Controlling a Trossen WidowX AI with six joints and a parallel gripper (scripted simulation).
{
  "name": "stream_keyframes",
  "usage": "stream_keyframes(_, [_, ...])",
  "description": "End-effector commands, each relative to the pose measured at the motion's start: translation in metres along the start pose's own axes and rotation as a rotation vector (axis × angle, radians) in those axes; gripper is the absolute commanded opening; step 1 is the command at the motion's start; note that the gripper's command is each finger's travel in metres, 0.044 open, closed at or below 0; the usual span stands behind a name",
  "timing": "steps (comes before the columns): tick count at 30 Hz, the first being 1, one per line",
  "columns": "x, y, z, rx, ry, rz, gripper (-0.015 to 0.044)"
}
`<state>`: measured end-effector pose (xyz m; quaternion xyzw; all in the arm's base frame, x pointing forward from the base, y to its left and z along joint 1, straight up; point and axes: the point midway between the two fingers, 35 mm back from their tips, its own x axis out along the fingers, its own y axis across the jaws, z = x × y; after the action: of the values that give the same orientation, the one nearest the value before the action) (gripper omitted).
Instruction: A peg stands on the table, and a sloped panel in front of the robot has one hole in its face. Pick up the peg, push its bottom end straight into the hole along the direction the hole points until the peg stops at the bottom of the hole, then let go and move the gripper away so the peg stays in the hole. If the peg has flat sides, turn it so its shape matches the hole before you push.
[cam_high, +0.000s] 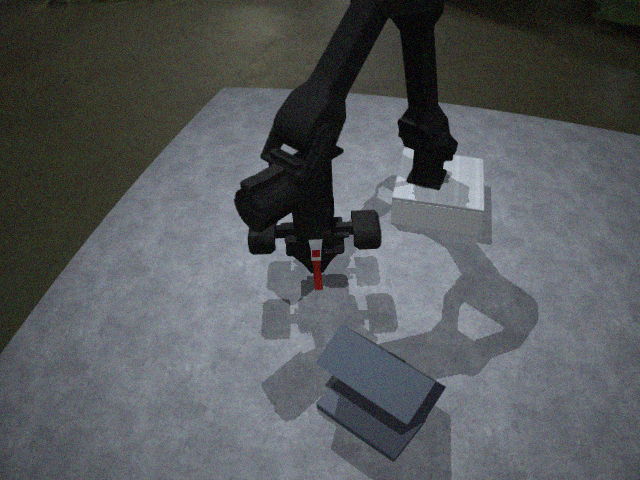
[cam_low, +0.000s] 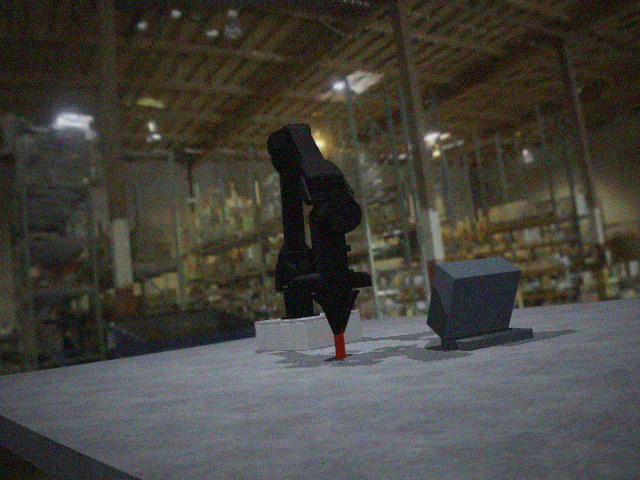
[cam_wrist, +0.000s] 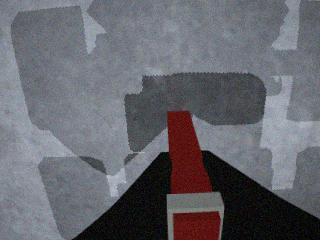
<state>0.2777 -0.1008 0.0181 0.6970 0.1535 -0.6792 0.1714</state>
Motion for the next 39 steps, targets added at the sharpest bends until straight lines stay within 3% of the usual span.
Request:
stream_keyframes(1, [-0.001,0.0,0.0,0.0,0.001,0.0,0.0])
stream_keyframes(22, [-0.08,0.003,-0.001,0.005,-0.003,-0.009,0.0])
stream_keyframes(39, [-0.077,-0.004,-0.01,-0.058,-0.007,0.05,0.0])
